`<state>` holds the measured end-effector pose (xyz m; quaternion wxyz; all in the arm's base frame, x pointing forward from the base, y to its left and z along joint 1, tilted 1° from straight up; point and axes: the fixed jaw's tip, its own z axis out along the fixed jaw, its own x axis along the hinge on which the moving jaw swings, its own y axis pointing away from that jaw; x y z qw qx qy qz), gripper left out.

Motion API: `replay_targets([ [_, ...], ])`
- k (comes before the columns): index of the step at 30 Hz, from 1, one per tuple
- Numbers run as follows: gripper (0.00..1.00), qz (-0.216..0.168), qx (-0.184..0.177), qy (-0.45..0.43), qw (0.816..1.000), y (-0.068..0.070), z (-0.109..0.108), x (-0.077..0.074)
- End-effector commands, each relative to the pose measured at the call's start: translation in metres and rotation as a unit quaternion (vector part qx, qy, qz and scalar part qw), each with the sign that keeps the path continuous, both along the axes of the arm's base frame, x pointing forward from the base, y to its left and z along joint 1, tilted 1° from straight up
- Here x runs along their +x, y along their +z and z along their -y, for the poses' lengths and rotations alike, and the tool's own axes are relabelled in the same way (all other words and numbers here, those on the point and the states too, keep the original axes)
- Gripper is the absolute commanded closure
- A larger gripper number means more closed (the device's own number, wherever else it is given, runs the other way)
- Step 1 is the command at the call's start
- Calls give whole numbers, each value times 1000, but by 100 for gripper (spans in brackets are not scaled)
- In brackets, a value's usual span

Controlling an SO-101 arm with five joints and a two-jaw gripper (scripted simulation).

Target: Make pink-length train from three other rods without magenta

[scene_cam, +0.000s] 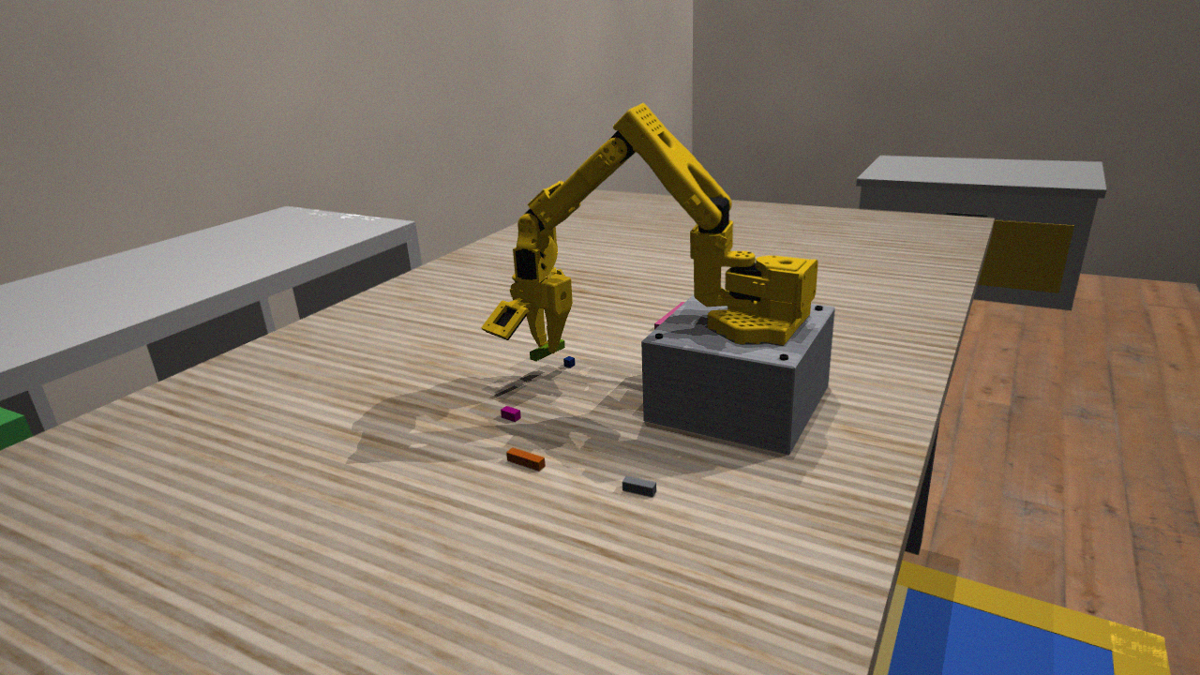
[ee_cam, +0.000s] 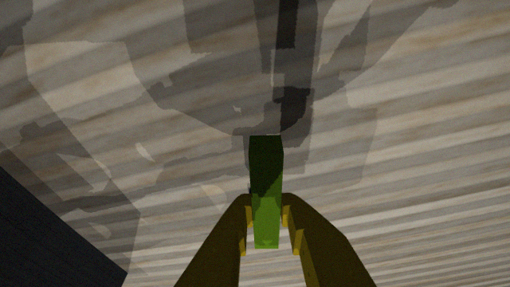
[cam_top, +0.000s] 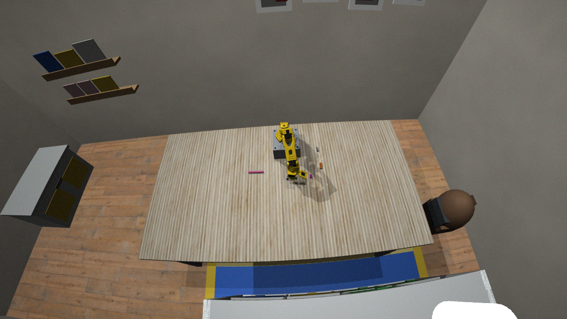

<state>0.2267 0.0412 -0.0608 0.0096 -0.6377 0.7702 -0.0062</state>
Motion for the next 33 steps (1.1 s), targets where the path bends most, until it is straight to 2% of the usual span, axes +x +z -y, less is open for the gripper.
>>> replay_targets([
  [1, 100, -6, 0, 10, 1000, -1, -2, -1],
  [33, 100, -18, -3, 28, 999, 0, -6, -6],
])
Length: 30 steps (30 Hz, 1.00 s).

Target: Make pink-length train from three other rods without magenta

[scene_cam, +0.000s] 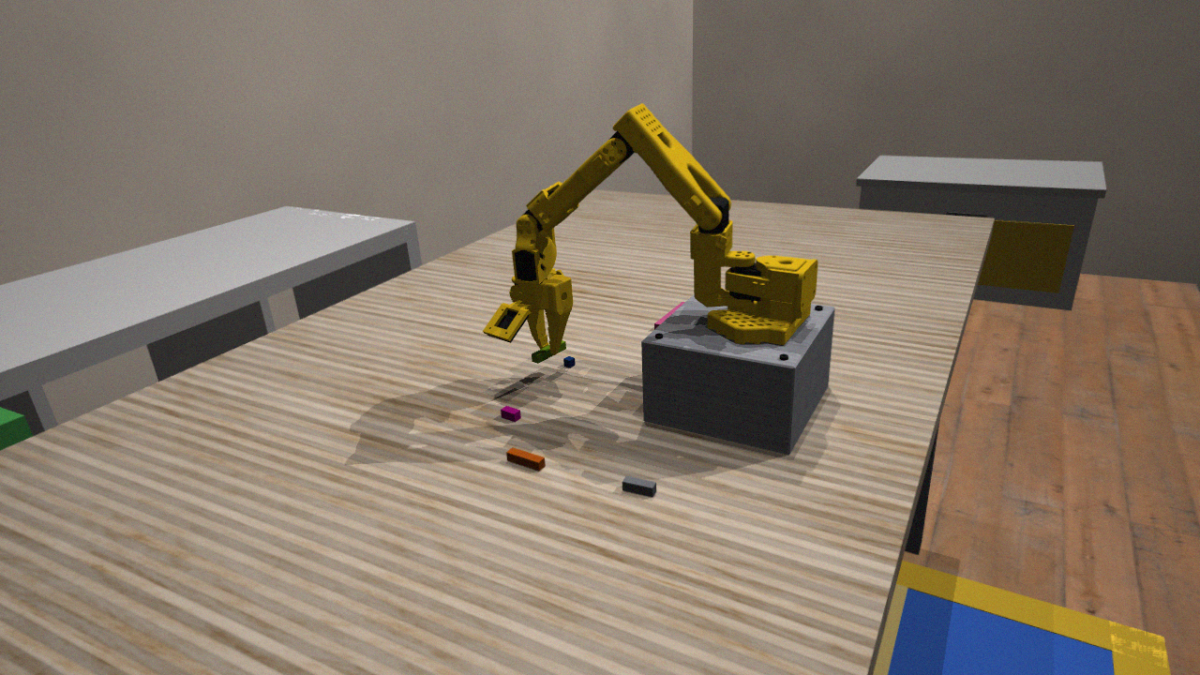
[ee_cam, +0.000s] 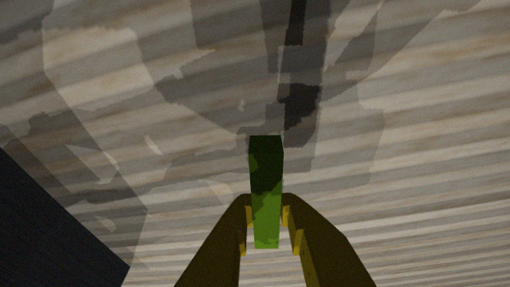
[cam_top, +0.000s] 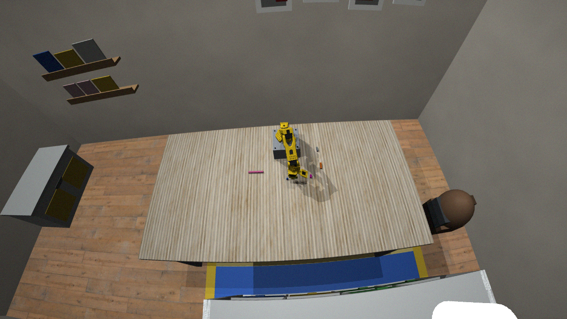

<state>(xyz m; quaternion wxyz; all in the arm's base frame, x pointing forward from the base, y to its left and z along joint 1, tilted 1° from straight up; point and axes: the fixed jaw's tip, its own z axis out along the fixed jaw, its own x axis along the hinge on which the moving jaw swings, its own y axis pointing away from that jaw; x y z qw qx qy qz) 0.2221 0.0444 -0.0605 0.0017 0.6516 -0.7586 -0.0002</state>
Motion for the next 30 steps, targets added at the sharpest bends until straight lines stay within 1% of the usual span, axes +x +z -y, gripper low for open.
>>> replay_targets([
  [1, 100, -5, 0, 10, 1000, -1, -2, -1],
  [9, 100, -5, 0, 10, 1000, -4, -2, -1],
  [20, 100, -5, 0, 10, 1000, -16, -3, -1],
  [30, 100, -5, 0, 10, 1000, -21, -3, -1],
])
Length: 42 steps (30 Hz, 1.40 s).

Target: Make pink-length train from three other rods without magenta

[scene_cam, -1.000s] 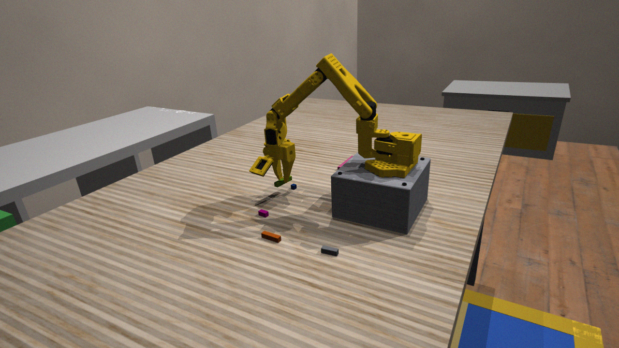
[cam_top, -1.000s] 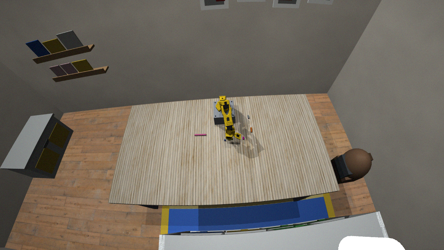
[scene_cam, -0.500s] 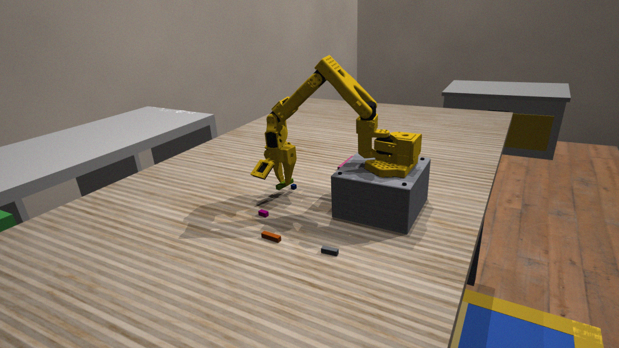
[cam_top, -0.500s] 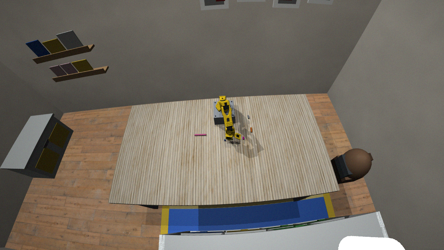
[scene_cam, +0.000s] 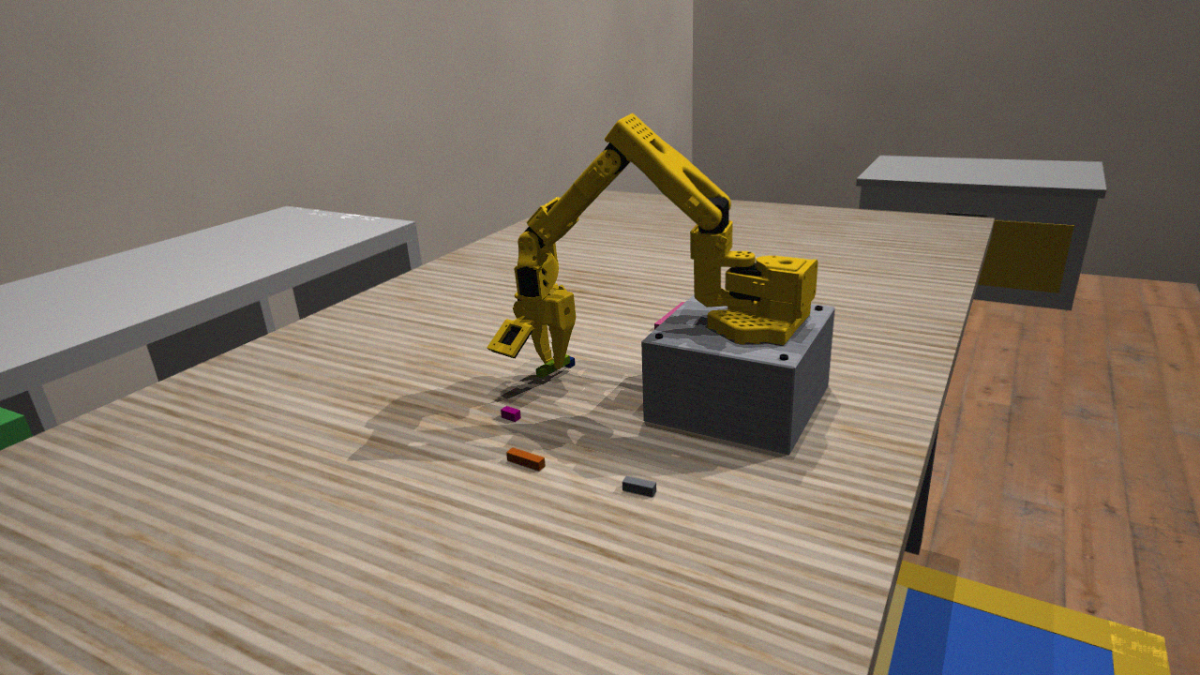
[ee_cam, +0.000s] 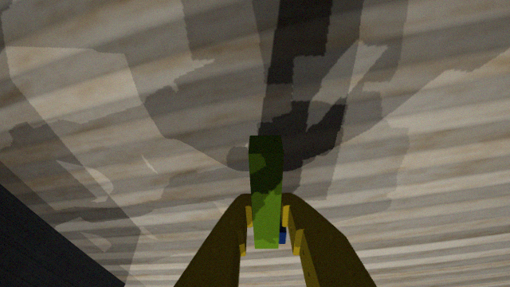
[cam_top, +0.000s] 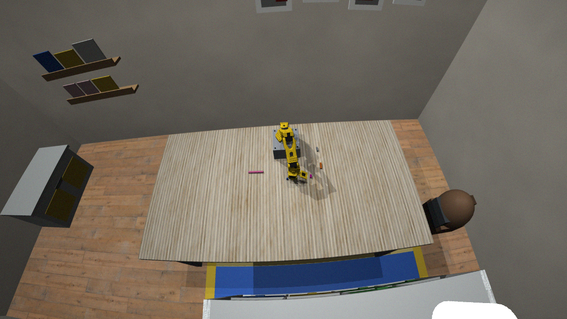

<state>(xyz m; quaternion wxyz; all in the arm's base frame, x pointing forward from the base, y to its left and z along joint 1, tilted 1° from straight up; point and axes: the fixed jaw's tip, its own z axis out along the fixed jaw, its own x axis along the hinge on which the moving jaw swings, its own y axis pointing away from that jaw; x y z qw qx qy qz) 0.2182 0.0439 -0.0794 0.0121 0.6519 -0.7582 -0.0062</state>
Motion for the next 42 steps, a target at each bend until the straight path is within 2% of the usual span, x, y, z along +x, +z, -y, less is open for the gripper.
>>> replay_targets([
  [1, 100, 7, 2, 9, 1000, -2, -3, 3],
  [3, 100, 19, 5, 9, 1000, -2, -4, 6],
  [42, 100, 19, 5, 8, 1000, -2, -4, 7],
])
